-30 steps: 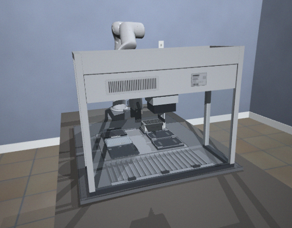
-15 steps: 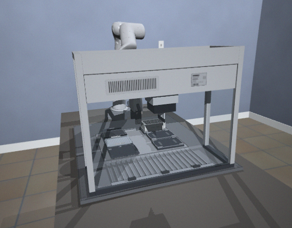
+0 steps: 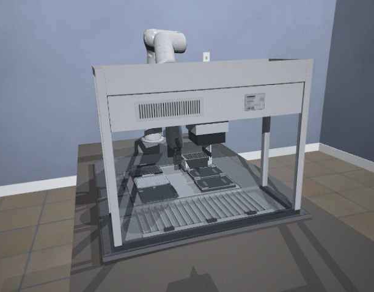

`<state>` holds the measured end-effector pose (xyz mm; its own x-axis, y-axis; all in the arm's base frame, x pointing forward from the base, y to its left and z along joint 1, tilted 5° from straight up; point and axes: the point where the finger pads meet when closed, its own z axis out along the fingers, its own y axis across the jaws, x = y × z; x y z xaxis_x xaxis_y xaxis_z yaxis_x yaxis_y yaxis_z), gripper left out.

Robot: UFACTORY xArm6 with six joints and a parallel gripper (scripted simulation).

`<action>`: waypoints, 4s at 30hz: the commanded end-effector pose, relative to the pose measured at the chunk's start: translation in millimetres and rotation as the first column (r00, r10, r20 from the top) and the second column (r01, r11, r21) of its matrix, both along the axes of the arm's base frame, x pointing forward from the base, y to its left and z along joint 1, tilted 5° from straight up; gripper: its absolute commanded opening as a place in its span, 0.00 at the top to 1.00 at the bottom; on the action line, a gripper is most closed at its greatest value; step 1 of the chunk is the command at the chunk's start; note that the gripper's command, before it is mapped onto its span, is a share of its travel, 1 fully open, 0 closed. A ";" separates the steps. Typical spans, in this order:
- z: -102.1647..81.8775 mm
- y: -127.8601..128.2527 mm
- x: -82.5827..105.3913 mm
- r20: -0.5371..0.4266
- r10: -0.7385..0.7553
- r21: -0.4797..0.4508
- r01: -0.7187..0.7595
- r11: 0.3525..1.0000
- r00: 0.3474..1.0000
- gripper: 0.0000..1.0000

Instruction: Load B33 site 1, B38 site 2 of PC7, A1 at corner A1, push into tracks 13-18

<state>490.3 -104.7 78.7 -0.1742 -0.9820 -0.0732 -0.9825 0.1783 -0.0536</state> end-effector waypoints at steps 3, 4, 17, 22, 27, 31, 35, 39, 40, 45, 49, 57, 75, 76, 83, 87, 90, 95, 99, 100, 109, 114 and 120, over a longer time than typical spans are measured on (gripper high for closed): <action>-9.3 0.2 2.4 0.005 0.000 -0.001 0.000 1.000 1.000 0.00; -11.0 0.3 2.5 0.005 0.000 -0.001 0.000 1.000 1.000 0.00; -29.2 1.5 3.7 0.005 0.000 -0.001 0.000 1.000 1.000 0.00; -37.6 2.0 4.3 0.005 0.000 -0.001 0.000 1.000 1.000 0.00; -42.6 2.3 4.6 0.005 0.000 -0.001 0.000 1.000 1.000 0.00; -49.2 2.7 5.1 0.005 0.000 -0.001 0.000 1.000 1.000 0.00; -55.9 3.1 5.5 0.005 0.000 -0.001 0.000 1.000 1.000 0.00; -62.4 3.5 6.0 0.005 0.000 -0.001 0.000 1.000 1.000 0.00; -62.4 3.5 6.0 0.005 0.000 -0.001 0.000 1.000 1.000 0.00; -62.4 3.5 6.0 0.005 0.000 -0.001 0.000 1.000 1.000 0.00; -62.4 3.5 6.0 0.005 0.000 -0.001 0.000 1.000 1.000 0.00; -67.6 3.9 6.3 0.005 0.000 -0.001 0.000 1.000 1.000 0.00; -77.7 4.5 7.0 0.005 0.000 -0.001 0.000 1.000 1.000 0.00; -77.7 4.5 7.0 0.005 0.000 -0.001 0.000 1.000 1.000 0.00; -82.4 4.8 7.3 0.005 0.000 -0.001 0.000 1.000 1.000 0.00; -82.3 4.8 7.3 0.005 0.000 -0.001 0.000 1.000 1.000 0.00; -82.3 4.8 7.3 0.005 0.000 -0.001 0.000 1.000 1.000 0.00; -82.4 4.8 7.3 0.005 0.000 -0.001 0.000 1.000 1.000 0.00; -82.5 2.9 7.0 0.005 0.000 -0.001 0.000 1.000 1.000 0.00; -82.5 2.4 6.9 0.005 0.000 -0.001 0.000 1.000 1.000 0.00; -82.8 -1.6 6.2 0.005 0.000 -0.001 0.000 1.000 1.000 0.00; -83.0 -3.5 5.9 0.005 0.000 -0.001 0.000 1.000 1.000 0.00; -83.2 -6.5 5.3 0.005 0.000 -0.001 0.000 1.000 1.000 0.00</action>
